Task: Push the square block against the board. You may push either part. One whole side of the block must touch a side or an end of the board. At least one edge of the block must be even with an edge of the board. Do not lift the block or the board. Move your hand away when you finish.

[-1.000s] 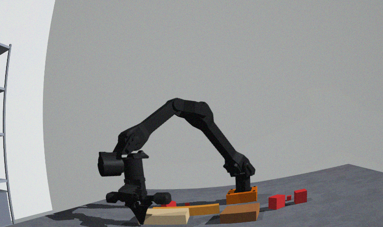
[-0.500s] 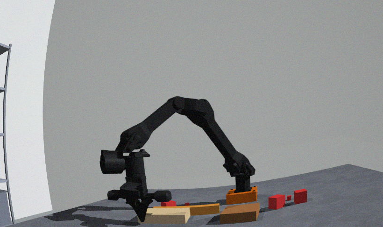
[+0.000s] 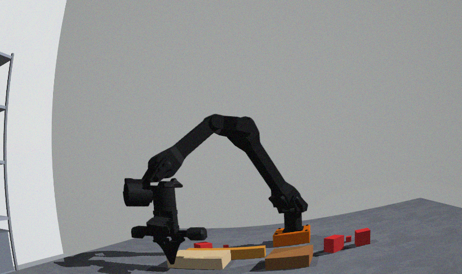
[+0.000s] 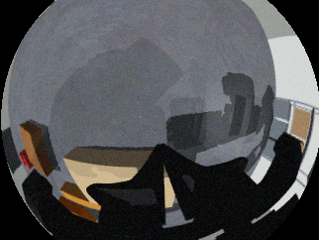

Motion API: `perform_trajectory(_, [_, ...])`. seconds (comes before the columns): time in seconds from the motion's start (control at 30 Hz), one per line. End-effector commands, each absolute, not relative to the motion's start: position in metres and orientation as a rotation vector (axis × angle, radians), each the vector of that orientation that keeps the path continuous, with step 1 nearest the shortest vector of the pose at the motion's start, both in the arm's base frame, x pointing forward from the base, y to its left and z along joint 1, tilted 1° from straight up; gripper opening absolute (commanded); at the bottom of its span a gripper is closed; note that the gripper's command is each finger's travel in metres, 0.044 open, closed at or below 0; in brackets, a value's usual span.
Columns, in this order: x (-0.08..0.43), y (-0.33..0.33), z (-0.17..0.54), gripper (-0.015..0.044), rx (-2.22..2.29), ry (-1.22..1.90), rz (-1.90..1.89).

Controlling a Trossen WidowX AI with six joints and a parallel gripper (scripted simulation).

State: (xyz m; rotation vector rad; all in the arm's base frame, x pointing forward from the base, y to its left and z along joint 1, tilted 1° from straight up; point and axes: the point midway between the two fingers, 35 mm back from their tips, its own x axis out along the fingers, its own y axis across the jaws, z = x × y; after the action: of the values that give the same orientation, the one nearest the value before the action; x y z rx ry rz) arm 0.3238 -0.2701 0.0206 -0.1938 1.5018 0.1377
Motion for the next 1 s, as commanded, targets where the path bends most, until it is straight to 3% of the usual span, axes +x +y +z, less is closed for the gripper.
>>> perform_trajectory(0.0, [0.308,-0.271,0.013,0.0000,-0.177,1.532,0.146])
perform_trajectory(0.63, [0.279,-0.276,0.012,0.0000,-0.177,1.535,0.146])
perform_trajectory(0.97, [0.291,-0.276,0.012,0.0000,-0.177,1.534,0.146])
